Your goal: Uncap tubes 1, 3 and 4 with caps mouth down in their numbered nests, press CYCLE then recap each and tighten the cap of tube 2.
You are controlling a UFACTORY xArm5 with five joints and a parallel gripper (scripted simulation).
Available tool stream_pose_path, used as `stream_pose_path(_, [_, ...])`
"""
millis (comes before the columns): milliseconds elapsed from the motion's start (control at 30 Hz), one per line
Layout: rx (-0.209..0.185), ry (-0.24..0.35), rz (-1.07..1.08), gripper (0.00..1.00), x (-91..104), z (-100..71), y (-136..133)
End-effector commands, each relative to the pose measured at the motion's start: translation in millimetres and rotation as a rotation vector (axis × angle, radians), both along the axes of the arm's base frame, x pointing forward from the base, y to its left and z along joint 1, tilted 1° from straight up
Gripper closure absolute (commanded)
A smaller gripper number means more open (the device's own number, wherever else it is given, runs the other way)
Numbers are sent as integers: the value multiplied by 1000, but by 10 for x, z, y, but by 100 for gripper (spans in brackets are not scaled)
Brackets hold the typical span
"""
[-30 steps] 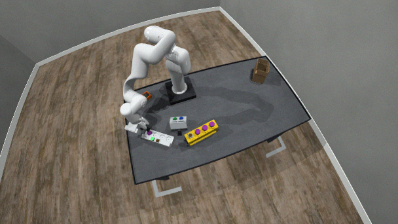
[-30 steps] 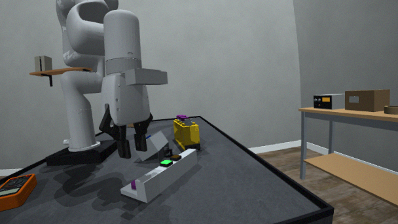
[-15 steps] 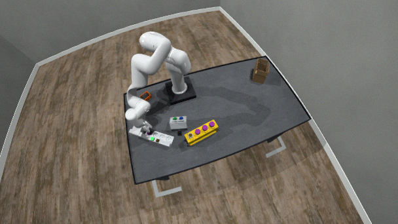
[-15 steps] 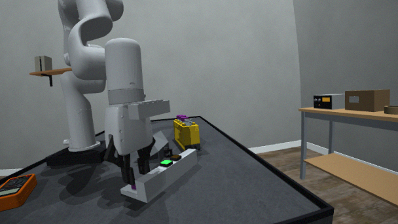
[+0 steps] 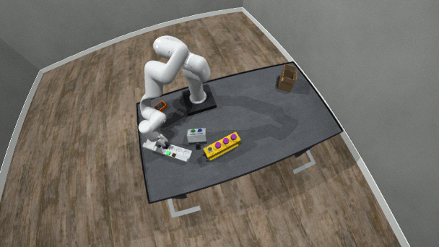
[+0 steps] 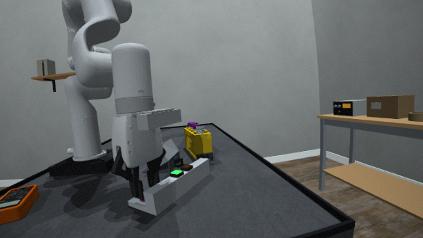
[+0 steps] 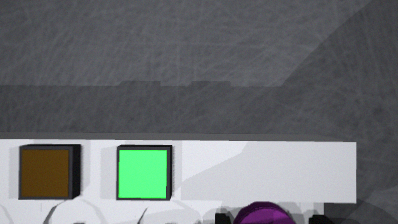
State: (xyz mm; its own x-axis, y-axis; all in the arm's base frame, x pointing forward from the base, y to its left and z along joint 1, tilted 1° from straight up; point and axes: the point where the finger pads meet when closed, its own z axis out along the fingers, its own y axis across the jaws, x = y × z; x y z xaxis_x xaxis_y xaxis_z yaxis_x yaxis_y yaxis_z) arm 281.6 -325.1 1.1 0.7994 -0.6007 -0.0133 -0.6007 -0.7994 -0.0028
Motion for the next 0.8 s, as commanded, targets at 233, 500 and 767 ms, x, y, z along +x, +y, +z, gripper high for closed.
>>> stream_pose_path(233, [-8,4,0,54,7,-36,-8])
stream_pose_path(500, [-8,4,0,54,6,-61,-8])
stream_pose_path(767, [-8,4,0,100,6,-61,-8])
